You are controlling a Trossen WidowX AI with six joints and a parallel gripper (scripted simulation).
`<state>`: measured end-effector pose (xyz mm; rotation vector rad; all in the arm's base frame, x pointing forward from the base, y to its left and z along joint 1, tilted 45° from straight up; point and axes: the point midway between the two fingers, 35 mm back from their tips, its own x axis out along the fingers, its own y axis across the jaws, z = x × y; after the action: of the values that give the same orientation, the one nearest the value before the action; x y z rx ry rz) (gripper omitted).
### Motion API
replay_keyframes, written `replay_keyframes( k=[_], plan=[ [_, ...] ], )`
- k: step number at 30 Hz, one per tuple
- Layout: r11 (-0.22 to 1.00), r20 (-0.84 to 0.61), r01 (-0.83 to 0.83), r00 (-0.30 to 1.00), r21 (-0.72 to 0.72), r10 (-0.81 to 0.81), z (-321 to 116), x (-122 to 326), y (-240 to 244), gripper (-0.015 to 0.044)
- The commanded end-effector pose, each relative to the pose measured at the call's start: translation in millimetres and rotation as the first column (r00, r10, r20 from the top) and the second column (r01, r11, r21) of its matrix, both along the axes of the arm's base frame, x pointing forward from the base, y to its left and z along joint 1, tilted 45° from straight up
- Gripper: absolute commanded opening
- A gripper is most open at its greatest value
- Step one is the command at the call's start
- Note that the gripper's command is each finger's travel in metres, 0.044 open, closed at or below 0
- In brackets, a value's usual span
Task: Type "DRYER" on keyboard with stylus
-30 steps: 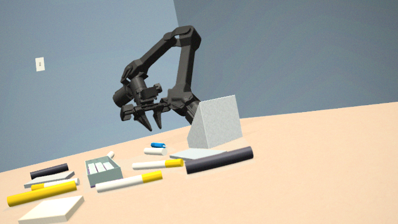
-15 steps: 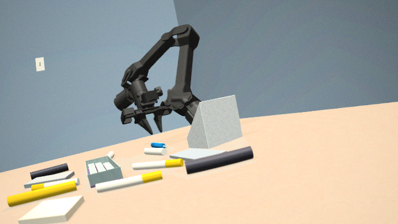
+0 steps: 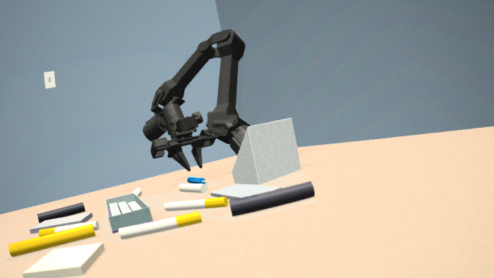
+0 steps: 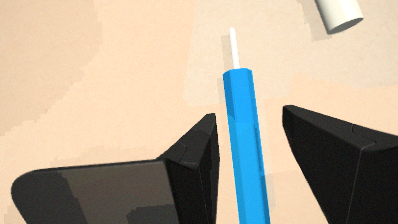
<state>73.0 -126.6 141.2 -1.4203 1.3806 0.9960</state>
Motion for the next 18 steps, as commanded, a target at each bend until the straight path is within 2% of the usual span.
replay_keyframes(
  k=[1, 18],
  plan=[
    [1.0, -0.001, -0.004, 1.0, 0.009, 0.004, -4.7, 0.1, -1.1, 0.015],
    [1.0, -0.002, -0.003, 1.0, 0.008, 0.004, -13.9, 0.8, -10.2, 0.015]
  ],
)
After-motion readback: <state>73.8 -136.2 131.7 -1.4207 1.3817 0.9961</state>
